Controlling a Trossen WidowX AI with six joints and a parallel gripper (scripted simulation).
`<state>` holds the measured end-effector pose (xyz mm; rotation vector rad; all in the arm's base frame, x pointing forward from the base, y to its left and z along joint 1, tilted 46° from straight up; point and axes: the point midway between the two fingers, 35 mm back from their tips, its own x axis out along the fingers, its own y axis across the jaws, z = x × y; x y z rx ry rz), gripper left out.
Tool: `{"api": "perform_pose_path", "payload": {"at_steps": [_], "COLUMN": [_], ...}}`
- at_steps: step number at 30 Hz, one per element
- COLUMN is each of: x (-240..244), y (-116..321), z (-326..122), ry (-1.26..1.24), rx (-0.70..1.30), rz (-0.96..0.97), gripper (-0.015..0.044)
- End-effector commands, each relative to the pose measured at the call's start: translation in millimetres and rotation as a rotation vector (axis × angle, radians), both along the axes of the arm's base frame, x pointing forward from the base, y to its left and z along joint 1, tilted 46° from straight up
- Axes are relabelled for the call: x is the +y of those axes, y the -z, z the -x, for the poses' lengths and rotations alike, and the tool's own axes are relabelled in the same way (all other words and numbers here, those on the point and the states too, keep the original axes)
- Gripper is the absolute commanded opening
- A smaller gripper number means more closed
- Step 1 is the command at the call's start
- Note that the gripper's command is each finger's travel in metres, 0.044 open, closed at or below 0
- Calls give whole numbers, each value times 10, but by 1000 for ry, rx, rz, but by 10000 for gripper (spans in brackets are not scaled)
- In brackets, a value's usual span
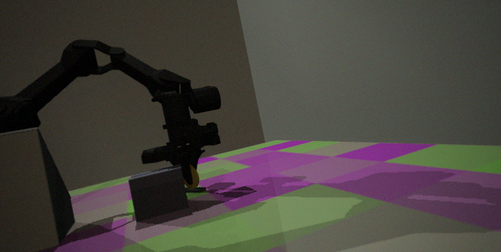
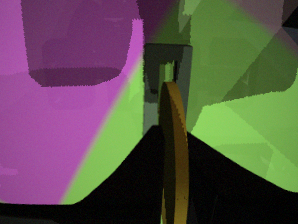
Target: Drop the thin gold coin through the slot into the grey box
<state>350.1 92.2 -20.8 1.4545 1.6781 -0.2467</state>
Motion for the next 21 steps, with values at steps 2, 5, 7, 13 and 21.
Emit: {"api": "perform_pose_path", "payload": {"at_steps": [2,5,7,13,21], "x": [-105,-160,-196,-304,-439], "y": [-74,-124,-158,-262,-407], "z": [-16,-17,-16,-9,12], "ry": [-1,0,0,1,5], "rx": [-9,-7,-5,1,13], "rz": [11,11,11,10,3], "gripper": [0,0,0,0,0]}}
